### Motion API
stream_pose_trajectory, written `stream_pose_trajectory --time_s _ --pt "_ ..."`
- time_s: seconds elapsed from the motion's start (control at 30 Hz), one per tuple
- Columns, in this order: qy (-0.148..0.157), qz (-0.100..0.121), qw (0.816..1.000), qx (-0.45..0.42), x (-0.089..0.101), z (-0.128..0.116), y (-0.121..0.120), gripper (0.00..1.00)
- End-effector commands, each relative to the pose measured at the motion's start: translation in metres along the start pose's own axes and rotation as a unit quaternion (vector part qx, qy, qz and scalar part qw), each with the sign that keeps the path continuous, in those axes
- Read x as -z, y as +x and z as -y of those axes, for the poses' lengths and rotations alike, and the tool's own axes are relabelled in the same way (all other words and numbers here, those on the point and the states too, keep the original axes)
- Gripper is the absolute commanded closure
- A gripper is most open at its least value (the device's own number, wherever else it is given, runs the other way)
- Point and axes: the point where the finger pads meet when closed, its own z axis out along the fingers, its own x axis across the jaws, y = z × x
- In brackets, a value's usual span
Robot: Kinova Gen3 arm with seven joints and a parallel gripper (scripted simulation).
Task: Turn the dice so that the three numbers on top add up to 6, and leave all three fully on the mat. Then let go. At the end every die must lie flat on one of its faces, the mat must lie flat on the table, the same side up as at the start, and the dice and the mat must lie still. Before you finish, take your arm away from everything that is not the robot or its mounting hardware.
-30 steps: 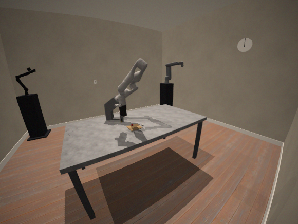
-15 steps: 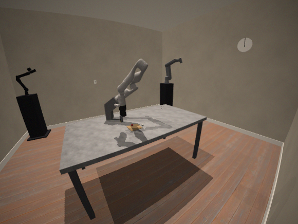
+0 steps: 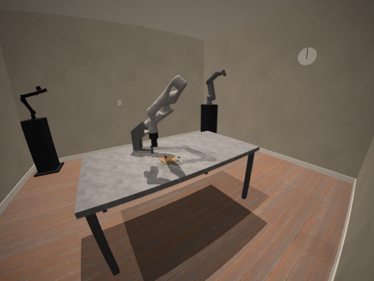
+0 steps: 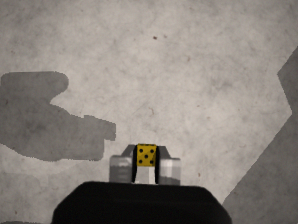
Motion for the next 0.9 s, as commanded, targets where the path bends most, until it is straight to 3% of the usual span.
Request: stream_pose_trajectory --time_s 0.0,0.3,0.77,0.87 --pt "0.0 -0.004 0.999 -0.033 -0.0018 -0.0004 -0.0006 0.66" --pt "0.001 -0.004 0.988 -0.156 -0.003 -0.0007 -0.001 0.66" --pt "0.002 -0.003 0.932 -0.363 -0.0049 -0.0057 -0.0037 0.66" --pt "0.002 -0.003 0.927 -0.374 -0.005 -0.0061 -0.004 0.66"
